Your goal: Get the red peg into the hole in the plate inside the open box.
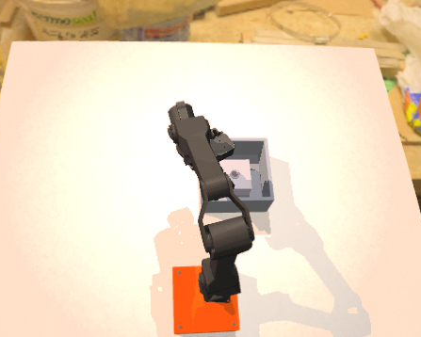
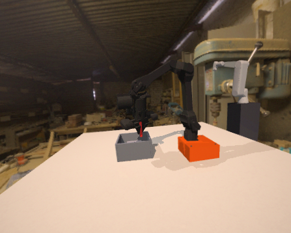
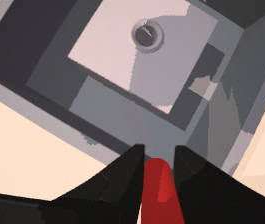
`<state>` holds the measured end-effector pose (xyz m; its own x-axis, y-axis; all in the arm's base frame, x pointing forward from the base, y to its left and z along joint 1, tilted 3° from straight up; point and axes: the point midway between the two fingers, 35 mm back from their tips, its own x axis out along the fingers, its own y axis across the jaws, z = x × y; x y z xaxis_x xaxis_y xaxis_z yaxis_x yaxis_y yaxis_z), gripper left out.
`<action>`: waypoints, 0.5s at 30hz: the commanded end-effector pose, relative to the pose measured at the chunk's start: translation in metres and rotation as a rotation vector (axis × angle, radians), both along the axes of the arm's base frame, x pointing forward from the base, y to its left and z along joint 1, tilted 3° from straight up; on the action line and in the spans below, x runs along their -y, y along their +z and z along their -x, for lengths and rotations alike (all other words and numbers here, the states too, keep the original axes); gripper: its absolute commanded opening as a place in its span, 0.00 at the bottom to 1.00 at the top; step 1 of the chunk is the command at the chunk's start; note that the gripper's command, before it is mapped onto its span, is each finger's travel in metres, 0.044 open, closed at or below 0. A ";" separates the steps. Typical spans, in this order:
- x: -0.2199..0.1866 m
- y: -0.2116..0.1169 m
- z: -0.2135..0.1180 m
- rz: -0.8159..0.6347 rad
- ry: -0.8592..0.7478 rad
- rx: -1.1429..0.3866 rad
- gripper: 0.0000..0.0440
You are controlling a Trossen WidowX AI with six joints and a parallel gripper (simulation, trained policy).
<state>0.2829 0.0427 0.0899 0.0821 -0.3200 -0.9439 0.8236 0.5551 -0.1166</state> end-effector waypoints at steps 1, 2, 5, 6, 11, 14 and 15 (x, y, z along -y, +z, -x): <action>0.013 -0.002 -0.009 0.004 -0.011 0.004 0.00; 0.018 -0.002 -0.012 0.004 -0.013 0.004 0.00; 0.030 -0.006 -0.020 0.000 -0.018 0.004 0.00; 0.034 -0.007 -0.023 -0.002 -0.019 0.003 0.00; 0.052 -0.015 -0.034 -0.019 -0.010 -0.005 0.00; 0.061 -0.021 -0.040 -0.032 0.003 -0.011 0.00; 0.063 -0.023 -0.042 -0.036 0.008 -0.013 0.00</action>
<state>0.3208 -0.0152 0.0713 0.0736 -0.2970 -0.9520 0.8256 0.5536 -0.1089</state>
